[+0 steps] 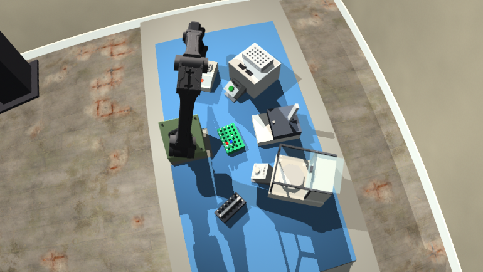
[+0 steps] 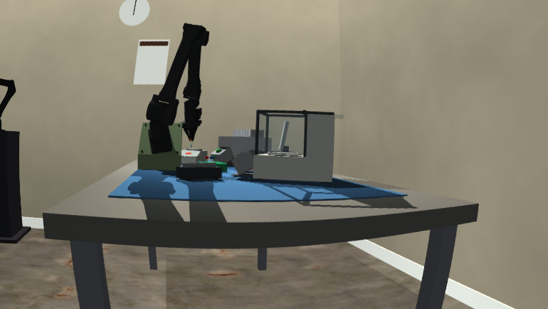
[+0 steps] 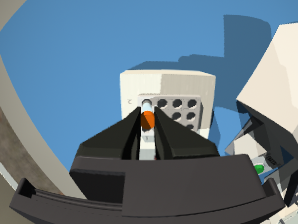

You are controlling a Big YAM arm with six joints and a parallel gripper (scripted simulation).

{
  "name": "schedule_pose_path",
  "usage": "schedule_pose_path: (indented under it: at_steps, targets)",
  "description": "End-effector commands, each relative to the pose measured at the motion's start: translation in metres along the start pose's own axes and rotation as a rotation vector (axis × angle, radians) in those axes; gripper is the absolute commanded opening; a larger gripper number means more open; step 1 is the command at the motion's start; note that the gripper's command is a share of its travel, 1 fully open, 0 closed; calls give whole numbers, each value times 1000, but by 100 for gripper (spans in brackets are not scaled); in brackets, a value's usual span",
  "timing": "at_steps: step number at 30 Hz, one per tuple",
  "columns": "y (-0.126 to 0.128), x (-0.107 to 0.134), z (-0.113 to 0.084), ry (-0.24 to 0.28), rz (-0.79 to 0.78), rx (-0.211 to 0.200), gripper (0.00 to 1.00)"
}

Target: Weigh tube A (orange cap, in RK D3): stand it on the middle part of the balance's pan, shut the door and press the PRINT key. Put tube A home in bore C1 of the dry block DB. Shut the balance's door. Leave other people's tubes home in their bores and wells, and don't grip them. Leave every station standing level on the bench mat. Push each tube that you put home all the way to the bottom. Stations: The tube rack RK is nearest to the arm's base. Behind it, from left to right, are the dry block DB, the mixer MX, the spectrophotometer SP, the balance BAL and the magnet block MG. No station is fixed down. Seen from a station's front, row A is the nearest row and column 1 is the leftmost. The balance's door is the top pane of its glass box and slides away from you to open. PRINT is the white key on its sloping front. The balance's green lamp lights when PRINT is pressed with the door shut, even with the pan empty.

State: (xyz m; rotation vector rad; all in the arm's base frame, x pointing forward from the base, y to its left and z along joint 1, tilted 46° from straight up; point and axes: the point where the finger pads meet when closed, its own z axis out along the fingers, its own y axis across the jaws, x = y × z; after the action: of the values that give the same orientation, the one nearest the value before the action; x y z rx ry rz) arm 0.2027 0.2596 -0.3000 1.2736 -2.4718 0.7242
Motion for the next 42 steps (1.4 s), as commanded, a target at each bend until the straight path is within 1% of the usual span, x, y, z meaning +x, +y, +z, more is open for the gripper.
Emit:
schedule_pose_path:
  at_steps: [1, 7, 11, 15, 17, 22, 28, 32, 34, 39, 42]
  targets:
    - [5, -1, 5, 11, 0, 5, 9]
    - [8, 9, 8, 25, -8, 9, 9]
    - [6, 10, 8, 26, 0, 5, 9]
    - [2, 5, 0, 6, 6, 0, 9]
    - [2, 5, 0, 6, 6, 0, 9]
    - [-6, -1, -9, -18, 14, -9, 9]
    - [-8, -2, -9, -19, 7, -7, 9]
    - [-6, 1, -3, -5, -2, -2, 9]
    - [-6, 1, -3, -5, -2, -2, 9]
    - [-4, 8, 9, 26, -10, 3, 9]
    - [-1, 8, 9, 29, -12, 6, 9]
